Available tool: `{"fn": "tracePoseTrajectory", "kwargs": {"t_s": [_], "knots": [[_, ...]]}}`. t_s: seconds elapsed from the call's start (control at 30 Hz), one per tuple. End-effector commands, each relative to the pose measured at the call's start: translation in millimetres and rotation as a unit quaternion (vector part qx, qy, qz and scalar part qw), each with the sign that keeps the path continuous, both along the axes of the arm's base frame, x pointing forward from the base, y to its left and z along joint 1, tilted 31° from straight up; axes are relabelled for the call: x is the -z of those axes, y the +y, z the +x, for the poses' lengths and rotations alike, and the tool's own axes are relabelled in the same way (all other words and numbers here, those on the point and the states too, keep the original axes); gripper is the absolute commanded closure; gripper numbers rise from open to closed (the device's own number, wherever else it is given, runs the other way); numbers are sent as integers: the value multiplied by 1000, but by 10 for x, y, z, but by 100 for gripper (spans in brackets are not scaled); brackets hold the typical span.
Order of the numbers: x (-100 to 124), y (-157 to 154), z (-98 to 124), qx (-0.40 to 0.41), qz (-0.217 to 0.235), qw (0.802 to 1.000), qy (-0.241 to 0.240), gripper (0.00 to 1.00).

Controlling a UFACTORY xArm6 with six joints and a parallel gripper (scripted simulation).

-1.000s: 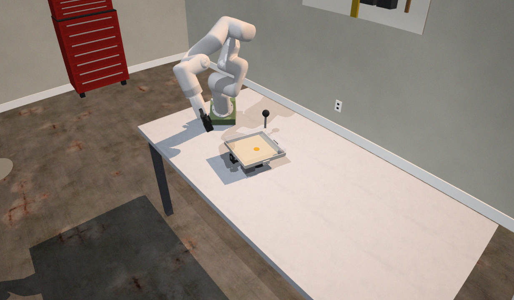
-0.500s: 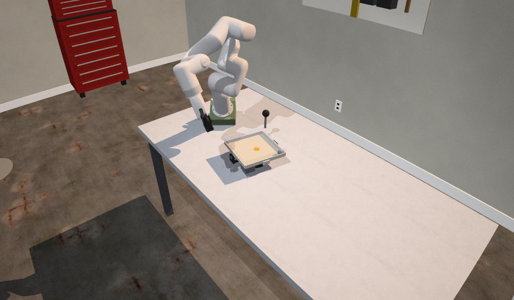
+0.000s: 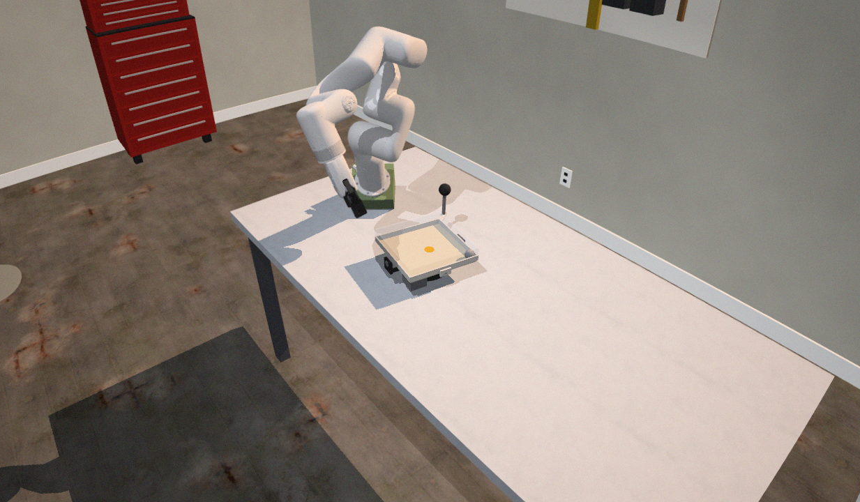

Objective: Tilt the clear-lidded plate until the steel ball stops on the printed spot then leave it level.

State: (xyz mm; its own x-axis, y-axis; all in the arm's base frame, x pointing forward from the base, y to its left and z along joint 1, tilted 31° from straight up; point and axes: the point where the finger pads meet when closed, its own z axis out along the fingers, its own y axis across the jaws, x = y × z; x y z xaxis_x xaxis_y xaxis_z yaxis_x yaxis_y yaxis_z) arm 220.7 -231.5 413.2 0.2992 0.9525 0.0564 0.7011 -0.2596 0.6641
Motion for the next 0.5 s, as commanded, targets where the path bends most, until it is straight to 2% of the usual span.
{"fn": "tracePoseTrajectory", "kwargs": {"t_s": [0.0,0.47], "knots": [[100,164,-2,-50,-36,998,20,0],[171,270,-1,-80,-57,995,32,0]]}}
